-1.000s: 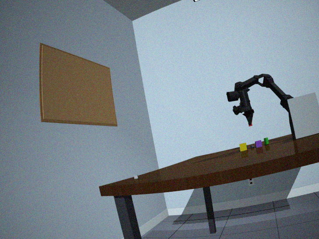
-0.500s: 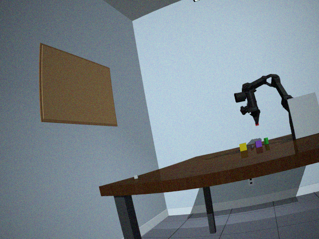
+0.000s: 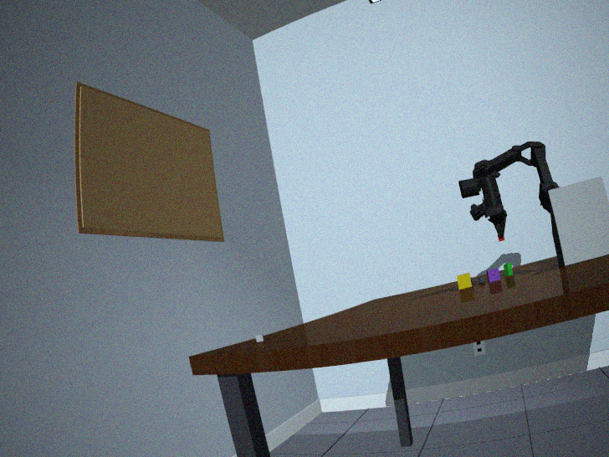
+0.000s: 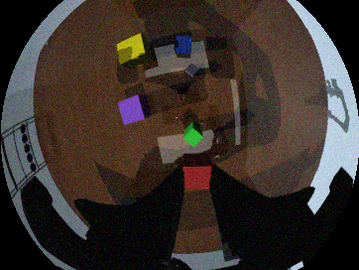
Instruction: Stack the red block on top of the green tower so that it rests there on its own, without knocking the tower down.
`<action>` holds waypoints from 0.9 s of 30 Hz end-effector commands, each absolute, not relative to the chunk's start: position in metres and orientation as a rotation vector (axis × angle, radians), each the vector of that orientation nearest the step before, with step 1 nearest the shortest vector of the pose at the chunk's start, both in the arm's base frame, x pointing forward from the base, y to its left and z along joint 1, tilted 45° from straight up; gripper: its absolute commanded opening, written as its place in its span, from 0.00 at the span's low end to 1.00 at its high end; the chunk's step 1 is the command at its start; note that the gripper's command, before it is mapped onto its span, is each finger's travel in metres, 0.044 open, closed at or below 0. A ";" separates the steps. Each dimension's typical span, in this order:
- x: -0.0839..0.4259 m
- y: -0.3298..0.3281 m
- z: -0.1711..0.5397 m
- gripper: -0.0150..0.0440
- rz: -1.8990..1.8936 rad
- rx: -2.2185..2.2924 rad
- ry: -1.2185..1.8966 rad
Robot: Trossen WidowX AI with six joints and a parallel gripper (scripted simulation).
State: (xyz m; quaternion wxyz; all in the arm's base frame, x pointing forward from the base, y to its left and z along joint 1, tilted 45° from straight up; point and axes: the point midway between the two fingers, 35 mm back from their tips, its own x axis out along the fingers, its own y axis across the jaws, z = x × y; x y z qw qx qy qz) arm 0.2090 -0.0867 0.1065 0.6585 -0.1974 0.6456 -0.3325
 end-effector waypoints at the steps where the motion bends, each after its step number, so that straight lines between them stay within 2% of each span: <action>1: 0.206 -0.096 0.098 0.25 -0.753 -0.455 1.466; 27: 0.201 -0.140 0.052 0.25 -0.758 -0.459 1.464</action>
